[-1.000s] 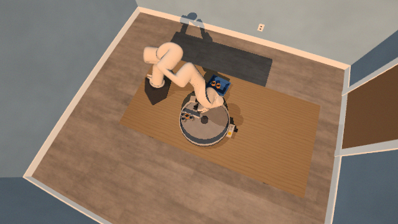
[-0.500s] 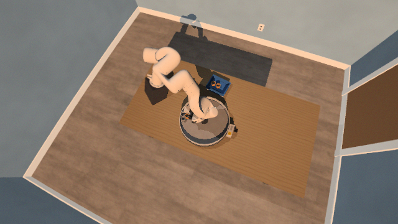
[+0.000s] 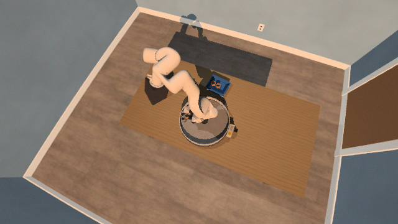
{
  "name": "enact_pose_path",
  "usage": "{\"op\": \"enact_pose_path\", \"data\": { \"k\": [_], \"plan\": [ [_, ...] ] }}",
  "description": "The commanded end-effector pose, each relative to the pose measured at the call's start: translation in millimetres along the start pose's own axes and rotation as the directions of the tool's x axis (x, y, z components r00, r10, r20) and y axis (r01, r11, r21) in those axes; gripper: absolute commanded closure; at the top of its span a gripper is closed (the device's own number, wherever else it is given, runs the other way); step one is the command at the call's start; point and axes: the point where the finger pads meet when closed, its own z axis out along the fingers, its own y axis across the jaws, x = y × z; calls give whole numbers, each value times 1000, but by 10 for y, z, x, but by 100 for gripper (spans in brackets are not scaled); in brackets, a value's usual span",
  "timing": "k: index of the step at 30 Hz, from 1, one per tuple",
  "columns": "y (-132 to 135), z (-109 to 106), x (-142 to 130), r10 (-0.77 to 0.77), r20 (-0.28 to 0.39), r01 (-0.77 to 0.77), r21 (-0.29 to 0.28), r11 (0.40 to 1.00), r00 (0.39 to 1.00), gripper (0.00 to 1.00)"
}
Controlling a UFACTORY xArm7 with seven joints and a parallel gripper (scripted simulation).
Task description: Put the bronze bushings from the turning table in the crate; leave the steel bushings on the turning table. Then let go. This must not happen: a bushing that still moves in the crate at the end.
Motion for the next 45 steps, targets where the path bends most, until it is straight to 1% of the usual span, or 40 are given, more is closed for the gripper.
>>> {"op": "enact_pose_path", "data": {
  "k": [1,33,39,45],
  "plan": [
    [-13,-13,1,2,2,-2,2,1000,1000,90],
    [-6,-14,-4,2,2,-2,2,1000,1000,90],
    [-6,141,-135,2,2,-2,2,1000,1000,90],
    [-6,154,-146,2,2,-2,2,1000,1000,90]
  ]
}}
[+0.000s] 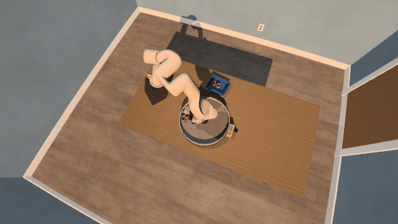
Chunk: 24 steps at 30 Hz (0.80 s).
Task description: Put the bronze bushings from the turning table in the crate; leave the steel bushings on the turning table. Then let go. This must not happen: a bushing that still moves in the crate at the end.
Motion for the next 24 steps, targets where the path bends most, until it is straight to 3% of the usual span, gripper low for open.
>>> {"op": "enact_pose_path", "data": {
  "k": [1,24],
  "plan": [
    [-19,-11,-12,3,4,-3,3,1000,1000,90],
    [-18,83,-91,3,4,-3,3,1000,1000,90]
  ]
}}
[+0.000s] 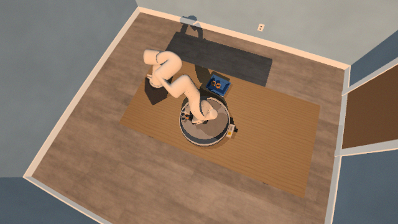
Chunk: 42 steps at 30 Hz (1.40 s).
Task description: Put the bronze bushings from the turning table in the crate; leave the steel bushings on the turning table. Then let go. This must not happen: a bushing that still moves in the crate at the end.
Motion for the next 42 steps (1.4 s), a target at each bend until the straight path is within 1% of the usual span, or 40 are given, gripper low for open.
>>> {"op": "enact_pose_path", "data": {
  "k": [1,7,8,42],
  "plan": [
    [-12,-13,-4,2,3,-2,2,1000,1000,90],
    [-12,-13,-4,2,3,-2,2,1000,1000,90],
    [-12,-13,-4,2,3,-2,2,1000,1000,100],
    [-12,-13,-4,2,3,-2,2,1000,1000,100]
  ]
}}
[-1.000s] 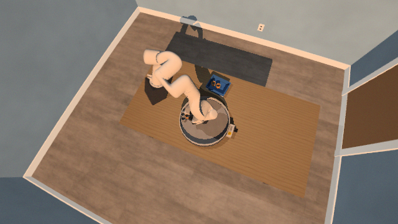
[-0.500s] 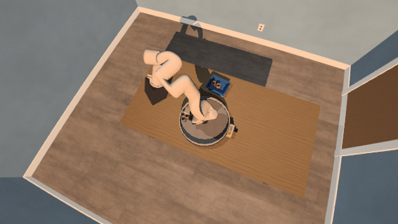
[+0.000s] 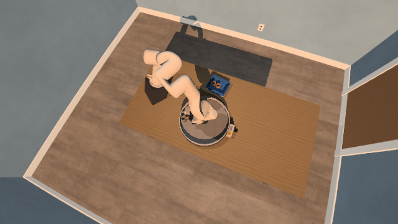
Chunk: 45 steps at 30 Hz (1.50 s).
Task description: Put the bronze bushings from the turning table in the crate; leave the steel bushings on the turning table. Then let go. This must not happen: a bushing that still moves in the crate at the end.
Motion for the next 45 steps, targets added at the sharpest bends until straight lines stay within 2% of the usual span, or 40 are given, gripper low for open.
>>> {"op": "enact_pose_path", "data": {
  "k": [1,14,24,33,45],
  "plan": [
    [-3,-13,-3,1,2,-1,1,1000,1000,100],
    [-3,-28,9,1,2,-1,1,1000,1000,100],
    [-3,-233,182,1,2,-1,1,1000,1000,100],
    [-3,-507,413,1,2,-1,1,1000,1000,100],
    [-3,-536,437,1,2,-1,1,1000,1000,100]
  ]
}}
